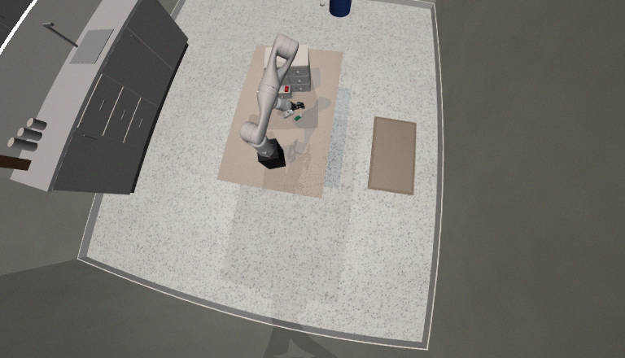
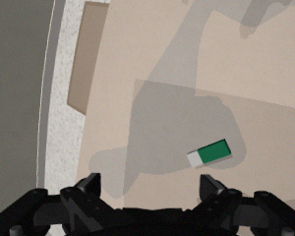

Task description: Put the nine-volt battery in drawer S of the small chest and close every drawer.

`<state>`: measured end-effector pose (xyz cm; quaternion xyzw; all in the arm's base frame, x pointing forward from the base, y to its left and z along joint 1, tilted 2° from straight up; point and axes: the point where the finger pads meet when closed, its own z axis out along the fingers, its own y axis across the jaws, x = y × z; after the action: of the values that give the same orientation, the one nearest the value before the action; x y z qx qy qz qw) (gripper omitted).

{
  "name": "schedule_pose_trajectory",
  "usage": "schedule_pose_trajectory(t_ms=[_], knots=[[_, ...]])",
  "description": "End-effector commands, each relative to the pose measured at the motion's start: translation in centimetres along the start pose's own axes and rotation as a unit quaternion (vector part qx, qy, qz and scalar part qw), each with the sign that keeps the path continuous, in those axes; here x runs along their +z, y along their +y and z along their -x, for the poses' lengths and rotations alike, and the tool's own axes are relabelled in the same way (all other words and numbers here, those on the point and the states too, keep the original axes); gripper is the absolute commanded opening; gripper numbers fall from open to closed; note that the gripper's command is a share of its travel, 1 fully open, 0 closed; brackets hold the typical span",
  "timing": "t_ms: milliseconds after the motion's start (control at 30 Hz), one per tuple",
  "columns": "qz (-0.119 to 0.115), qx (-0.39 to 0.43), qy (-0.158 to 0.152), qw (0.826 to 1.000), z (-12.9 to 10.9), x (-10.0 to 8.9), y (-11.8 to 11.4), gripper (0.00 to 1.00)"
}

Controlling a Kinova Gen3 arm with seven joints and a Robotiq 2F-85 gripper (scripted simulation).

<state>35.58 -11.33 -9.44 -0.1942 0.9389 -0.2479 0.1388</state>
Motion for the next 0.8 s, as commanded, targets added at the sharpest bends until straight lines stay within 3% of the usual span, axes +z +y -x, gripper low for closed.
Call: schedule_pose_trajectory(t_ms=[0, 200, 400, 467, 767], knots=[[0.002, -0.005, -0.014, 1.0, -0.5, 1.0, 1.3, 1.0], [0.011, 0.011, -0.094, 0.995, 2.1, 1.8, 3.2, 1.0], [0.042, 0.043, -0.169, 0.984, 4.4, 1.5, 6.0, 1.0], [0.042, 0.043, -0.169, 0.984, 4.4, 1.5, 6.0, 1.0], [0.108, 0.106, -0.25, 0.956, 6.6, -0.5, 10.0, 1.0]])
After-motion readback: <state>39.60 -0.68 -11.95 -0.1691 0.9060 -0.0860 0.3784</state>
